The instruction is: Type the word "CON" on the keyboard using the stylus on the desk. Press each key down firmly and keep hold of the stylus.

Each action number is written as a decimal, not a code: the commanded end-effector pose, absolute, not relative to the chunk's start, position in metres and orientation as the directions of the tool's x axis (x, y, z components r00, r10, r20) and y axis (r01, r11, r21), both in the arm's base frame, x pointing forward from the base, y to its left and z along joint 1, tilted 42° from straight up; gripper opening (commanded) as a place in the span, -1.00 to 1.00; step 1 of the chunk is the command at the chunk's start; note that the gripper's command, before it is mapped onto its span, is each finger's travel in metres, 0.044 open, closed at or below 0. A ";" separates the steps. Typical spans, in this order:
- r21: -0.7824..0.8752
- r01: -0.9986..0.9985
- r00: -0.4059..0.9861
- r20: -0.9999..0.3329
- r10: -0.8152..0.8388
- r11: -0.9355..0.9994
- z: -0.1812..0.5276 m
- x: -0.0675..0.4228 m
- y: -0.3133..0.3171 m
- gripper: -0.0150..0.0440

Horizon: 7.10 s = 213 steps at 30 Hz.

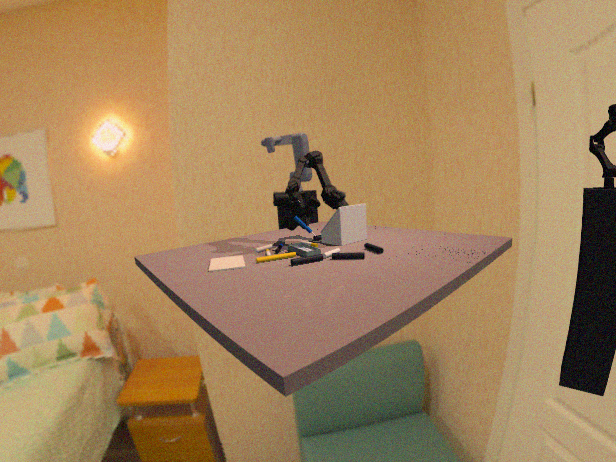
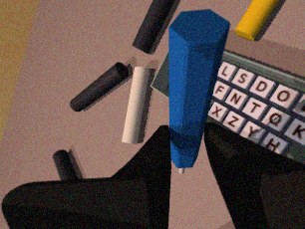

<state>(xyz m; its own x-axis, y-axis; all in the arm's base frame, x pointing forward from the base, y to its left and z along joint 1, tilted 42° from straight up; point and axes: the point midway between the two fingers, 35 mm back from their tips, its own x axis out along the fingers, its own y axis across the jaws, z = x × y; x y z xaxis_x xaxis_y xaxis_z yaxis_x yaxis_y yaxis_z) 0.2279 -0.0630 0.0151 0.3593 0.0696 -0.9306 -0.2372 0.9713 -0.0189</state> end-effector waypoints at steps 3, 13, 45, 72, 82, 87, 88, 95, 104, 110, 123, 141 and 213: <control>-0.128 -0.396 0.443 -0.894 0.067 0.909 0.029 0.230 -0.070 -0.49; -0.334 -0.577 0.551 -0.833 0.054 0.746 0.048 0.231 -0.079 -0.49; -0.477 -0.647 0.615 -0.788 0.037 0.595 0.034 0.228 -0.109 -0.49; -0.477 -0.647 0.614 -0.788 0.038 0.595 0.032 0.228 -0.109 -0.22; -0.476 -0.648 0.614 -0.788 0.037 0.595 0.029 0.228 -0.112 -0.22; -0.476 -0.648 0.614 -0.788 0.037 0.595 0.028 0.228 -0.113 -0.22; -0.476 -0.648 0.614 -0.788 0.037 0.595 0.028 0.228 -0.113 -0.22; -0.476 -0.648 0.614 -0.788 0.037 0.595 0.026 0.227 -0.115 -0.22; -0.476 -0.648 0.614 -0.788 0.037 0.595 0.024 0.227 -0.116 -0.22; -0.476 -0.648 0.614 -0.788 0.037 0.595 0.023 0.227 -0.117 -0.22; -0.476 -0.648 0.614 -0.789 0.037 0.595 0.019 0.226 -0.121 -0.22; -0.476 -0.648 0.614 -0.789 0.037 0.595 0.019 0.226 -0.121 -0.22; -0.477 -0.646 0.617 -0.786 0.040 0.596 0.008 0.258 -0.087 -0.22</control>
